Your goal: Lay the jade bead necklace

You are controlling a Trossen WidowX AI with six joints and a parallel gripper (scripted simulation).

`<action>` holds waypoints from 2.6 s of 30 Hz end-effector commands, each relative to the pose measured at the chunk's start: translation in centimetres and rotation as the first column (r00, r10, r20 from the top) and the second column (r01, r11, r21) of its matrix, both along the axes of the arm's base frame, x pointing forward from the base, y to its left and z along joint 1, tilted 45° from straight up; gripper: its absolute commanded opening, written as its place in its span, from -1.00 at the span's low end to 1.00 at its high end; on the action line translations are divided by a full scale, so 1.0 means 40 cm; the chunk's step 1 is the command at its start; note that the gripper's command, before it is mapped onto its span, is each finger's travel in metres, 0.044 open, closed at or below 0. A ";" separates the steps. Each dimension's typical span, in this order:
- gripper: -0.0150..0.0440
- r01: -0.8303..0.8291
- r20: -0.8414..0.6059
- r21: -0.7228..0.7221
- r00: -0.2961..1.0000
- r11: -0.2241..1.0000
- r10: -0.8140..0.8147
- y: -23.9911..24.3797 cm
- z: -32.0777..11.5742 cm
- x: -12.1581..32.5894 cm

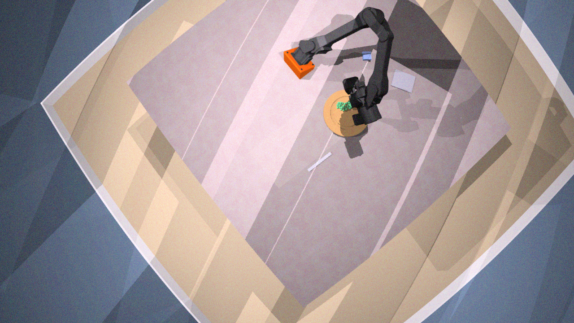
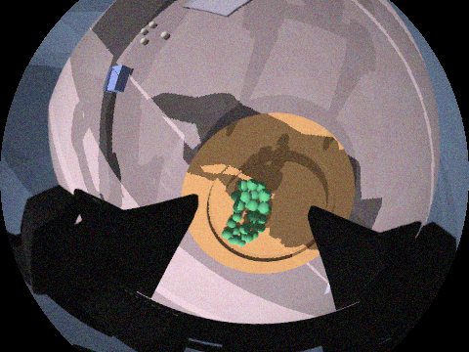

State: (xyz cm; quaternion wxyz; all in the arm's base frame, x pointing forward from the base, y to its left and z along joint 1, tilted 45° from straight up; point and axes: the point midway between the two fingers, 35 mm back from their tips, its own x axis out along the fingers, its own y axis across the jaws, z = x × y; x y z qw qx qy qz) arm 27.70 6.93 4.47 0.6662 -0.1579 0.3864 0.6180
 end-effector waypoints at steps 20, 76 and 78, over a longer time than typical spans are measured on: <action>1.00 -0.003 0.008 -0.003 1.000 1.000 0.003 -0.019 0.019 0.002; -0.33 0.154 -0.142 -0.031 0.977 0.988 -0.156 -0.023 -0.084 -0.038; -0.49 0.154 -0.142 -0.031 0.977 0.988 -0.156 -0.023 -0.084 -0.038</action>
